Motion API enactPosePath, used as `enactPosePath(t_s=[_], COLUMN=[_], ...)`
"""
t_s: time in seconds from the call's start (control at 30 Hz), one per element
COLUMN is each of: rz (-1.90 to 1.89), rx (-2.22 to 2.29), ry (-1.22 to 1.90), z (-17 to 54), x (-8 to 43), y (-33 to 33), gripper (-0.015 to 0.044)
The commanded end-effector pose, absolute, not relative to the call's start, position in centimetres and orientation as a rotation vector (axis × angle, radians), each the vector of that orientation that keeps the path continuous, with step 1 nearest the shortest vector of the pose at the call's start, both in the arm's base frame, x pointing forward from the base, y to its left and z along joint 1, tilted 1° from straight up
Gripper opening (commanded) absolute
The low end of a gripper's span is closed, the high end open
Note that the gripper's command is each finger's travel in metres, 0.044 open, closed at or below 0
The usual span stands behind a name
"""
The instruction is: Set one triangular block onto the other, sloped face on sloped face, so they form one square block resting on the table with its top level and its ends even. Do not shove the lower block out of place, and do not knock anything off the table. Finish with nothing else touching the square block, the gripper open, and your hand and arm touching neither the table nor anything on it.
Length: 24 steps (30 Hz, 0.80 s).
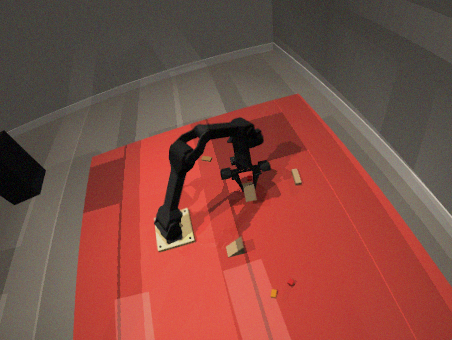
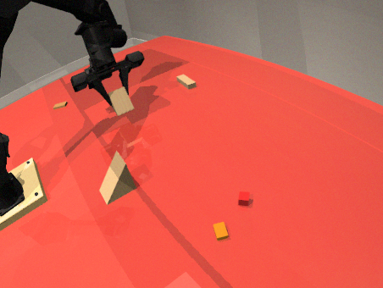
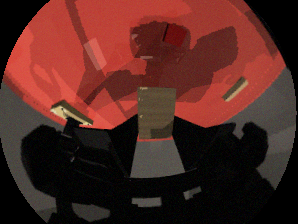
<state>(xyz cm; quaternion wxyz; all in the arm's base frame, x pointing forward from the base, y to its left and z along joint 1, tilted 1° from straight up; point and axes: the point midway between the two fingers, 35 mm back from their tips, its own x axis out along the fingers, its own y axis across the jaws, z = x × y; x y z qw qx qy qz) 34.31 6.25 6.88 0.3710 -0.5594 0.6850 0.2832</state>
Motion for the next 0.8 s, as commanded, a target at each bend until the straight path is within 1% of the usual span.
enactPosePath(t_s=[0.0,0.27,0.53,0.77], rz=[0.727,0.738,0.722,0.576], rx=[-1.451,-1.469,-1.442,-1.242], ry=[1.732,1.713,1.715,1.682], z=[9.1,12.7,12.4,12.3], x=[34.5,34.0,33.9,33.7], y=[6.3,6.2,6.1,5.8], gripper=[0.0,0.0,0.0,0.0])
